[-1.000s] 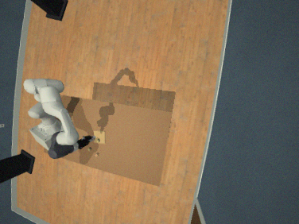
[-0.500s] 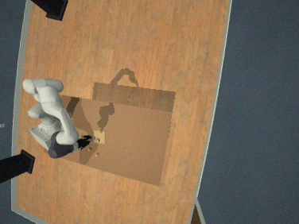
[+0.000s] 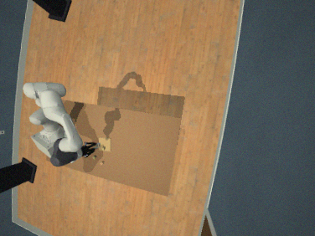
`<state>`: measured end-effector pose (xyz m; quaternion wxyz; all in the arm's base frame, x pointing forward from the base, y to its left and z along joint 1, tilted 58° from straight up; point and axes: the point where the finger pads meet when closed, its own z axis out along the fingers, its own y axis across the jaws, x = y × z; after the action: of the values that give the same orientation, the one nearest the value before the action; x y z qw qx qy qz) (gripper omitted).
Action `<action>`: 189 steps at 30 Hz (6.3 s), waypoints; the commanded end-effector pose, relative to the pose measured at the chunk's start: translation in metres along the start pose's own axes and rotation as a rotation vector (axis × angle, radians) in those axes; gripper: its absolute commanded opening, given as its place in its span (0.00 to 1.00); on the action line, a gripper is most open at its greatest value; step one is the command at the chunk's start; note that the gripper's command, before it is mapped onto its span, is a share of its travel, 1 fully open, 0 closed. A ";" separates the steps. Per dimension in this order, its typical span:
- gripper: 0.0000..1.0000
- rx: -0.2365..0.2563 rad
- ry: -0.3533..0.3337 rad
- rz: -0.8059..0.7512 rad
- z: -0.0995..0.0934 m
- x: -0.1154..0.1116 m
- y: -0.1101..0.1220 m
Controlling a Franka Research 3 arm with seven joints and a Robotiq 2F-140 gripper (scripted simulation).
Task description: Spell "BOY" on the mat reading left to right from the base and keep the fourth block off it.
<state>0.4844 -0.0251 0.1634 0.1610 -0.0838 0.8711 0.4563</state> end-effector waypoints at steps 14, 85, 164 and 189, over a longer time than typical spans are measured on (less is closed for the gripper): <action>0.13 0.002 0.002 -0.320 0.000 0.002 0.003; 0.13 0.002 -0.007 -1.269 -0.001 0.006 0.015; 0.13 -0.003 -0.007 -1.459 0.095 0.006 0.017; 0.13 -0.003 -0.007 -1.459 0.095 0.007 0.017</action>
<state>0.4933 0.0619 0.1252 0.4268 -0.6419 0.5923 0.2344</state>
